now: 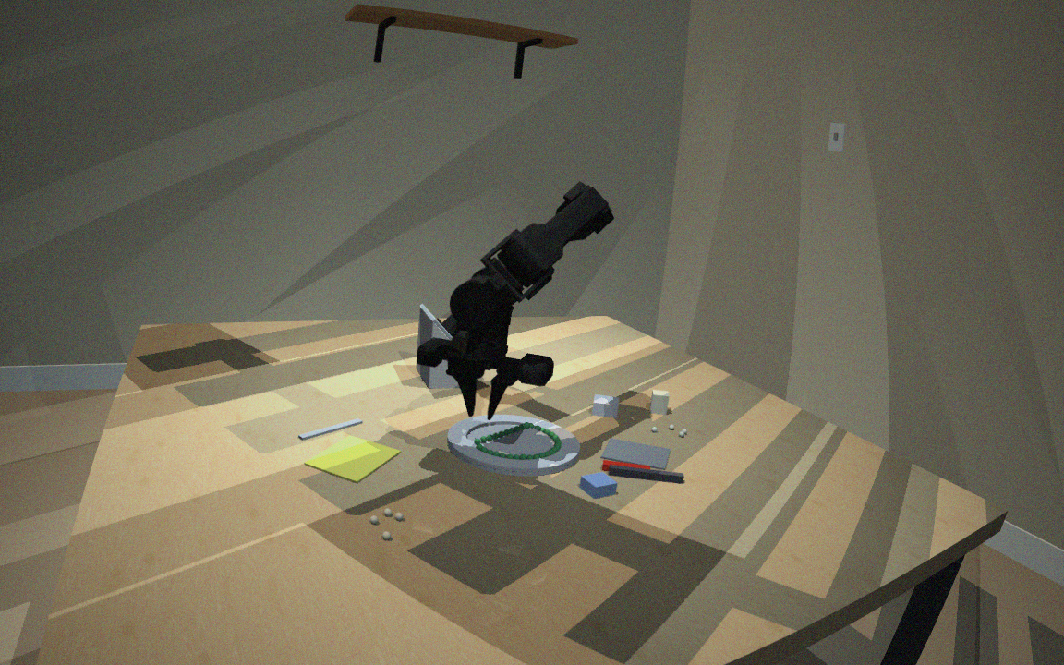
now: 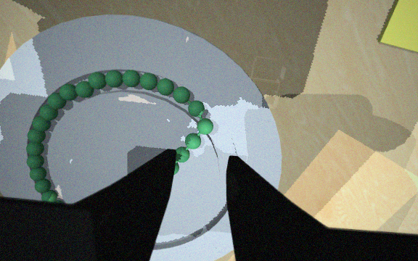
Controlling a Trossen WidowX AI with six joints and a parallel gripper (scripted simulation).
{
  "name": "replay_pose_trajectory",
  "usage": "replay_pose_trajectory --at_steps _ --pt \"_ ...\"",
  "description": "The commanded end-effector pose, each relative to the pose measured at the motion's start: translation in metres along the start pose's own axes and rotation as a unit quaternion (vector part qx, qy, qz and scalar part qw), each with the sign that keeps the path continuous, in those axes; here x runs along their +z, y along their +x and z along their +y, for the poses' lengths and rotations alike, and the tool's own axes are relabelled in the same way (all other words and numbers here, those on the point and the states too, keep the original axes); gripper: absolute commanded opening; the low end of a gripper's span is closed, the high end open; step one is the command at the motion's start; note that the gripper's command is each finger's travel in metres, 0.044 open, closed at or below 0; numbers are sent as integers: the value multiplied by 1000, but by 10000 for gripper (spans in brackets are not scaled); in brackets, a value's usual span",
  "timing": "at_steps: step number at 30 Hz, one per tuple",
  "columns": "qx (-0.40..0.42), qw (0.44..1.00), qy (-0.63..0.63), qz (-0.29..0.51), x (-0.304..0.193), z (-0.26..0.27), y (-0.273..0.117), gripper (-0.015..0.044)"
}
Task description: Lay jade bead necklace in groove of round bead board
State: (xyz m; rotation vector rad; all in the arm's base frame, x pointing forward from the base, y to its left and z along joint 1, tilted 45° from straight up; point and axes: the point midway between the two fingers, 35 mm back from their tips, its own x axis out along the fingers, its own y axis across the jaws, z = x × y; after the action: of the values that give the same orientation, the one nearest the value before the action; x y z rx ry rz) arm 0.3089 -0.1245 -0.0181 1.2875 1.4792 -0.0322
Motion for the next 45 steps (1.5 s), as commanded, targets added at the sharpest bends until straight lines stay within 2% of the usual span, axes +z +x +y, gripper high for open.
replay_pose_trajectory --at_steps 1,37,42,45 --pt "-2 1000 -6 2 2 -1 9 120" --pt "-1 1000 -6 3 1 -1 41 120" --pt "-3 1000 -10 -1 2 1 38 0" --pt "-3 1000 -10 -1 2 1 38 0"
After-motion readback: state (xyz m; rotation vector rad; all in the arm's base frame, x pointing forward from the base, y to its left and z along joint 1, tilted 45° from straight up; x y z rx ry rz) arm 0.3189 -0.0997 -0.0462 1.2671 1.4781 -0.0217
